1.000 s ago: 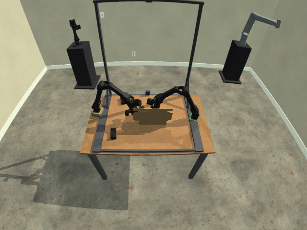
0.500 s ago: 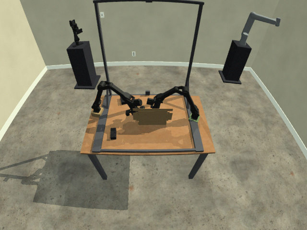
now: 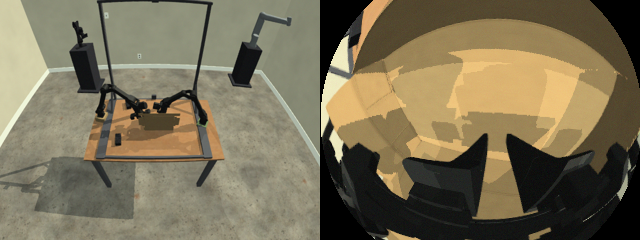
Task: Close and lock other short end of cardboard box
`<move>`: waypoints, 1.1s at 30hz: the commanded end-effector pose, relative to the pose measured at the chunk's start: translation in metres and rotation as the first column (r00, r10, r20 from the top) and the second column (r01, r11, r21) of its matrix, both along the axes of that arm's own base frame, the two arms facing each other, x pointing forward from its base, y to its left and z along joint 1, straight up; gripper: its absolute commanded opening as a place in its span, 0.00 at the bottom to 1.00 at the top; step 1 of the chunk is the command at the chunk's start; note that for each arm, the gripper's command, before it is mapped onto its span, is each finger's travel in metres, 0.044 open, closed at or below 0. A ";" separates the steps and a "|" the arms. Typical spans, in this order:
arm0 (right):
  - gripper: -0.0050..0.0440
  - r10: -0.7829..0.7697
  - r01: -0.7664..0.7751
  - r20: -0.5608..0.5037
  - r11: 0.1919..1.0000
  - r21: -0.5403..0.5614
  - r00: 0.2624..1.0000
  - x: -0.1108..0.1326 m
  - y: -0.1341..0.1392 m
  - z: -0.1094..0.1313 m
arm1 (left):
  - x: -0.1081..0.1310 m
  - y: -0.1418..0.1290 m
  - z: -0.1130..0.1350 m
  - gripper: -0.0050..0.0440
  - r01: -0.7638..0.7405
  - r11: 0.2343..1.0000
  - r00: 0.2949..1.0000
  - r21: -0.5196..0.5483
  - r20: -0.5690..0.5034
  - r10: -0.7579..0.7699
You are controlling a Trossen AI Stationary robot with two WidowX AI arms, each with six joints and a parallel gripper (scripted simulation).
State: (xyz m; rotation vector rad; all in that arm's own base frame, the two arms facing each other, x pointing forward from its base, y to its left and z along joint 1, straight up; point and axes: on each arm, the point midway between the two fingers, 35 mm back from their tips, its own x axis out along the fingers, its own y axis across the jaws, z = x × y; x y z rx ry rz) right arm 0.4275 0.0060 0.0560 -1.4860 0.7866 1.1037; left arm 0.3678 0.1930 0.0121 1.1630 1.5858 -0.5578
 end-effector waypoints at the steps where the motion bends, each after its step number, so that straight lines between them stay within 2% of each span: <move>1: 0.18 0.003 -0.003 0.085 1.000 0.007 0.996 -0.011 -0.003 0.055 | -0.003 -0.004 -0.016 0.31 0.003 1.000 1.000 -0.029 -0.026 -0.004; 17: 0.18 0.003 -0.003 0.088 1.000 0.007 0.996 -0.013 -0.004 0.059 | -0.003 -0.004 -0.016 0.31 0.003 1.000 1.000 -0.029 -0.026 -0.004; 18: 0.13 0.003 -0.003 0.088 1.000 0.007 0.996 -0.013 -0.004 0.059 | -0.004 -0.004 -0.014 0.31 0.003 1.000 1.000 -0.030 -0.026 -0.004; 19: 0.10 0.003 -0.003 0.088 1.000 0.007 0.996 -0.013 -0.004 0.059 | -0.005 -0.005 -0.010 0.31 0.003 1.000 1.000 -0.031 -0.027 -0.004; 21: 0.10 0.003 -0.003 0.088 1.000 0.007 0.996 -0.013 -0.004 0.059 | -0.010 -0.007 0.004 0.31 0.003 0.999 1.000 -0.034 -0.031 -0.004; 27: 0.10 0.003 -0.003 0.088 1.000 0.007 0.996 -0.013 -0.004 0.059 | -0.041 -0.018 0.069 0.31 0.001 0.999 0.999 -0.048 -0.049 -0.003; 33: 0.10 0.003 -0.003 0.088 1.000 0.007 0.996 -0.013 -0.004 0.059 | -0.044 -0.019 0.074 0.31 -0.001 0.999 0.999 -0.049 -0.050 -0.001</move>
